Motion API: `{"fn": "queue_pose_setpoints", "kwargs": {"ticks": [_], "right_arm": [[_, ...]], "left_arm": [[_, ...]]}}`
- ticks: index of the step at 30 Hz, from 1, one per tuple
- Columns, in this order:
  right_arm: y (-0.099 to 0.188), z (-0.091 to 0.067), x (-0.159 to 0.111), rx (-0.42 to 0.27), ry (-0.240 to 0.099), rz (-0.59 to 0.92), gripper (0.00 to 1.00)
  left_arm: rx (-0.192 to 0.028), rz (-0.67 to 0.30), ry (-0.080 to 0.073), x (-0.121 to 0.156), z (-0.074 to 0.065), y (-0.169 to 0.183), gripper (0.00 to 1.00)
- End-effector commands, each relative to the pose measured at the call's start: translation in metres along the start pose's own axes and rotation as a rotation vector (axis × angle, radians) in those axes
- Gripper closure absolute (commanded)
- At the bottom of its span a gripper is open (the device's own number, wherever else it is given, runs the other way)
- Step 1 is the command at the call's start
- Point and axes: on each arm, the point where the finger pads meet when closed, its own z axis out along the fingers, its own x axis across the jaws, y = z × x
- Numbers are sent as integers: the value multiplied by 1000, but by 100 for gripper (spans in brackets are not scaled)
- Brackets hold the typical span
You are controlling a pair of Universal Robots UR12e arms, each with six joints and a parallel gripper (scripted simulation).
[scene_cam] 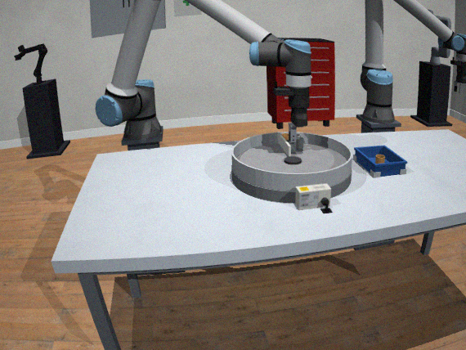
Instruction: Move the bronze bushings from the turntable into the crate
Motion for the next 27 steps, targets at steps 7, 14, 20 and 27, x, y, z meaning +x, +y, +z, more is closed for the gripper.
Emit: {"fn": "queue_pose_setpoints", "kwargs": {"ticks": [7,14,20,27], "right_arm": [[-2,9,0,2,2,0,64],[-2,21,0,2,2,0,64],[0,22,-1,-2,-1,0,64],[0,22,-1,-3,-1,0,64]], "left_arm": [[5,-3,1,2,3,-2,0],[5,-3,1,2,3,-2,0],[5,-3,1,2,3,-2,0],[5,-3,1,2,3,-2,0]]}}
